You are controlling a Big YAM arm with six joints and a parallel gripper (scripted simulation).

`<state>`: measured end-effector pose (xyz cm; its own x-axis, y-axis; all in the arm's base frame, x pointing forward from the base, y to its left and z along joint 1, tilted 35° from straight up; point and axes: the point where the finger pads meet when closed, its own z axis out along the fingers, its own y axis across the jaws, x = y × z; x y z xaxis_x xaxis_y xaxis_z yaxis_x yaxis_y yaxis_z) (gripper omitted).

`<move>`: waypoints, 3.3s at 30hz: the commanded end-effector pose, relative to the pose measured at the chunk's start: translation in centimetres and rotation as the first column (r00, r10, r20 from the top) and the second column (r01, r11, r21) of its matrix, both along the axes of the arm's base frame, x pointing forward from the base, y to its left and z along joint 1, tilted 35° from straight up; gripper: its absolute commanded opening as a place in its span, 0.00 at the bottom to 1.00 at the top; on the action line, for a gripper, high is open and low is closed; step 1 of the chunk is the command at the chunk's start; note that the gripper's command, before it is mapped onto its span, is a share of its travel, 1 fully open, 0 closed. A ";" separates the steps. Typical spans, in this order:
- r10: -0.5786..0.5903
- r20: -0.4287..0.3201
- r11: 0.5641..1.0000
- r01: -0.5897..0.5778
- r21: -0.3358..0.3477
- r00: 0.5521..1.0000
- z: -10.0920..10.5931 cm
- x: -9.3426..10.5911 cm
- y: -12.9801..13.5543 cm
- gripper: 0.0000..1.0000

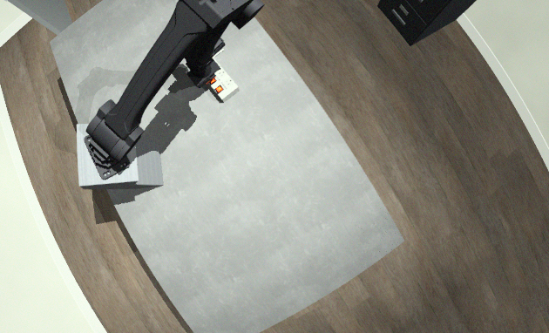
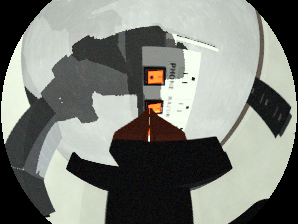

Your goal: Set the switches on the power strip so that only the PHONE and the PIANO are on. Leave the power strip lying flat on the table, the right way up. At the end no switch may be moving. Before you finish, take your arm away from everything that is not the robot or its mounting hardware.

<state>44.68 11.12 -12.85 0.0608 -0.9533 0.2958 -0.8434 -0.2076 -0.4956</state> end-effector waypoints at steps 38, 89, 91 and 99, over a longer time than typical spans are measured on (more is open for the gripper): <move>0.013 0.023 1.000 -0.014 0.009 1.000 1.2 0.6 -0.1 0.00; 0.002 0.005 1.000 -0.002 0.002 1.000 -1.0 1.2 -0.9 0.00; 0.002 0.005 1.000 -0.002 0.002 1.000 -1.0 1.2 -0.9 0.00; 0.002 0.005 1.000 -0.002 0.002 1.000 -1.0 1.3 -0.9 0.00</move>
<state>45.18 10.51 -13.56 0.0644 -0.9529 0.2964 -0.8445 -0.2103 -0.4925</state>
